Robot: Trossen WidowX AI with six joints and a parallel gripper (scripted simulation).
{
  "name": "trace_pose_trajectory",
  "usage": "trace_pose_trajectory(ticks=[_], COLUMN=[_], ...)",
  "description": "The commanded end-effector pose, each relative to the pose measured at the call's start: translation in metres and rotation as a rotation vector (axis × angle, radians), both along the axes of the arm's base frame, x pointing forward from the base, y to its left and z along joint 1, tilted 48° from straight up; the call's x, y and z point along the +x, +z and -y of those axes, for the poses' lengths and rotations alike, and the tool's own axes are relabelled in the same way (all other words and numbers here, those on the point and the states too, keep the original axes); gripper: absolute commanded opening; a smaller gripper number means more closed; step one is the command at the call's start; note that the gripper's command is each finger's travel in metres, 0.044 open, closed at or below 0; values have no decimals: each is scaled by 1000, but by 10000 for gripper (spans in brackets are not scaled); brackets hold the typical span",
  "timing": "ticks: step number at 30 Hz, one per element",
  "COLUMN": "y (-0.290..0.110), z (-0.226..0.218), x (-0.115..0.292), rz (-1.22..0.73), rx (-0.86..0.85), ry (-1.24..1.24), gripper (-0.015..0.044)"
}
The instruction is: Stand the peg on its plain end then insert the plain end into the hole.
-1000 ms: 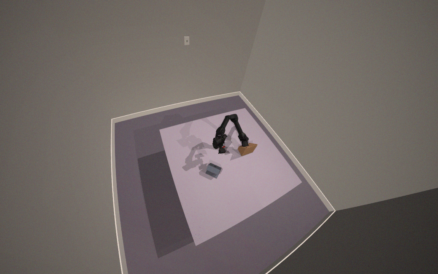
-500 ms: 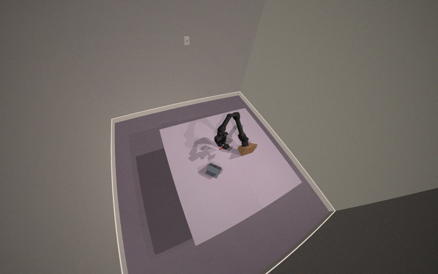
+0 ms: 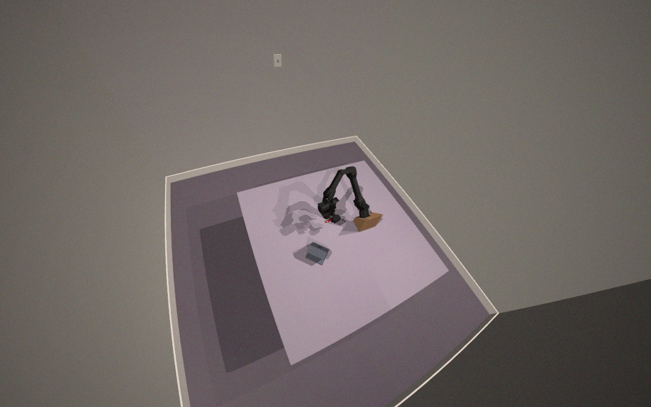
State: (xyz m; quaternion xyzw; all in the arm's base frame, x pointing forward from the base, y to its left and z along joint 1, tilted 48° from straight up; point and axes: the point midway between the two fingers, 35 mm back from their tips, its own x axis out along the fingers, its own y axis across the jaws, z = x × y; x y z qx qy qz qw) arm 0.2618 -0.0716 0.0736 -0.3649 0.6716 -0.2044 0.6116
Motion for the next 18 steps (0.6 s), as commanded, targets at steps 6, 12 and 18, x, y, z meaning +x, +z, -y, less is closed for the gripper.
trace_pose_trajectory(ticks=[6, 12, 18], y=[-11, -18, -24], z=[13, 20, 28], x=[-1, -1, -1], rz=[-6, -6, -6], rx=[-3, -3, -4], ry=[1, 1, 1], gripper=[440, 440, 440])
